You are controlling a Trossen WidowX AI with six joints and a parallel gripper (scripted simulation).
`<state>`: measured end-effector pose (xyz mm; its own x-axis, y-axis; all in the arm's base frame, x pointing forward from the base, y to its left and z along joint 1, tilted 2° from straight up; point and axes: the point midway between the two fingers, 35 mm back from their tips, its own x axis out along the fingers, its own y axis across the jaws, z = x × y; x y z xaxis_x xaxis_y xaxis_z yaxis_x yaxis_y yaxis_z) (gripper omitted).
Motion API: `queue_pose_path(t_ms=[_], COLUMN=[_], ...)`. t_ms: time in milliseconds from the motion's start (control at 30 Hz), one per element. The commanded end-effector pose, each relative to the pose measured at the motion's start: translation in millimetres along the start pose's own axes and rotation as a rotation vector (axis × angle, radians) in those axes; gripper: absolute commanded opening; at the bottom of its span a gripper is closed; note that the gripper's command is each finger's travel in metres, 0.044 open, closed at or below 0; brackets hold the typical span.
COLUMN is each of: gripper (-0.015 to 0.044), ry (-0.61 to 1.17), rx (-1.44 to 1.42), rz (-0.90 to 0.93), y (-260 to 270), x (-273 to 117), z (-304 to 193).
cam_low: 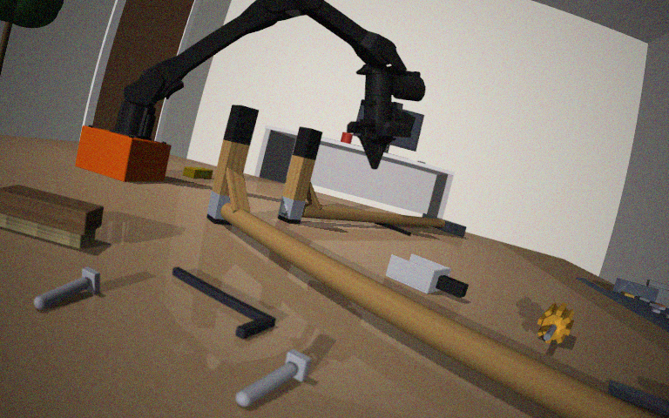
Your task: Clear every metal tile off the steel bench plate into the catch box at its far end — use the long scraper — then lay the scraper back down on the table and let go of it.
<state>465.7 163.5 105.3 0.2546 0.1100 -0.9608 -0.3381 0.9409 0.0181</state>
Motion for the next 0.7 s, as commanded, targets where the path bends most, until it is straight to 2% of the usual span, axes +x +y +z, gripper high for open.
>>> queue_pose_path(t_ms=[0,667], gripper=[0.0000,0.0000], ry=[0.003,0.004], rx=[0.003,0.003], rz=[-0.002,-0.004], y=[0,0], x=[13,63], z=[-2,-16])
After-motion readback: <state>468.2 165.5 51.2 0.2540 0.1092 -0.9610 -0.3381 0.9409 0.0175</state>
